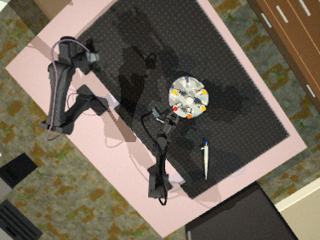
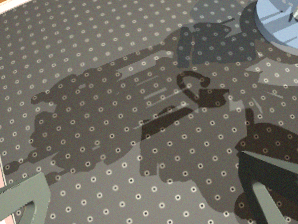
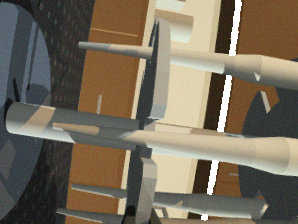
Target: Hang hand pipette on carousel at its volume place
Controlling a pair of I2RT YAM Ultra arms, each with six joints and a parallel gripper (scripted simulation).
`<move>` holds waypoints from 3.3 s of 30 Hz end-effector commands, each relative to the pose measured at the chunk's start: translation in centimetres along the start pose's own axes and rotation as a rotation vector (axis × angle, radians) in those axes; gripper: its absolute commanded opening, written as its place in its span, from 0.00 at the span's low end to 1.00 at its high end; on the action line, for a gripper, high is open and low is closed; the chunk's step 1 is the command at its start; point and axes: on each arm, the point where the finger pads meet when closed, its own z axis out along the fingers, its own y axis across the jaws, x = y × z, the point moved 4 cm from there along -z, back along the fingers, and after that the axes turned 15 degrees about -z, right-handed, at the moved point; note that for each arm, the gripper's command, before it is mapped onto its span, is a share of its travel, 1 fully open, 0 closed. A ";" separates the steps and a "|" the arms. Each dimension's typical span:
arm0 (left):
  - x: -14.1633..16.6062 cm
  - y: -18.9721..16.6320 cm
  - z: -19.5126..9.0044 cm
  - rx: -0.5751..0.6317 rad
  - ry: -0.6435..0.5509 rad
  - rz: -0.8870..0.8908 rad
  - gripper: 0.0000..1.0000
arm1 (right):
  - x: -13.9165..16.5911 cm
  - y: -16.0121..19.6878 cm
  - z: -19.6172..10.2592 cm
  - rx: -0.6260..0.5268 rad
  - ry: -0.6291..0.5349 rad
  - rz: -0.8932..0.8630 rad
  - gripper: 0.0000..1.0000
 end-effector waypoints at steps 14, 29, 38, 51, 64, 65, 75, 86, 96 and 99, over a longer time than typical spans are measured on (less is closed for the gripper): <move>-0.7 0.1 -0.4 0.000 -0.031 0.016 1.00 | 3.1 -0.2 0.1 0.071 -0.188 0.008 0.00; -0.7 0.1 -0.4 0.000 -0.031 0.016 1.00 | 4.9 0.7 1.6 0.113 -0.361 0.007 0.00; -0.7 0.1 -0.4 0.000 -0.031 0.016 1.00 | 6.0 1.1 2.1 0.141 -0.481 0.007 0.00; -0.7 0.1 -0.4 0.000 -0.031 0.016 1.00 | 6.7 1.0 2.2 0.168 -0.538 -0.002 0.00; -0.7 0.1 -0.4 0.000 -0.031 0.016 1.00 | 6.7 1.0 2.2 0.168 -0.538 -0.002 0.49; -0.7 0.1 -0.4 0.000 -0.031 0.016 1.00 | 6.7 1.0 2.2 0.168 -0.538 -0.002 0.49; -0.7 0.1 -0.4 0.000 -0.031 0.016 1.00 | 7.6 0.9 1.0 0.175 -0.535 0.002 0.49; -0.7 0.1 -0.4 0.000 -0.031 0.016 1.00 | 8.8 1.3 -1.0 0.174 -0.535 0.001 0.49; -0.7 0.1 -0.4 0.000 -0.031 0.016 1.00 | 10.1 1.7 -3.3 0.173 -0.536 0.000 0.49; -0.7 0.1 -0.4 0.000 -0.031 0.016 1.00 | 10.4 1.8 -4.0 0.172 -0.536 0.000 0.49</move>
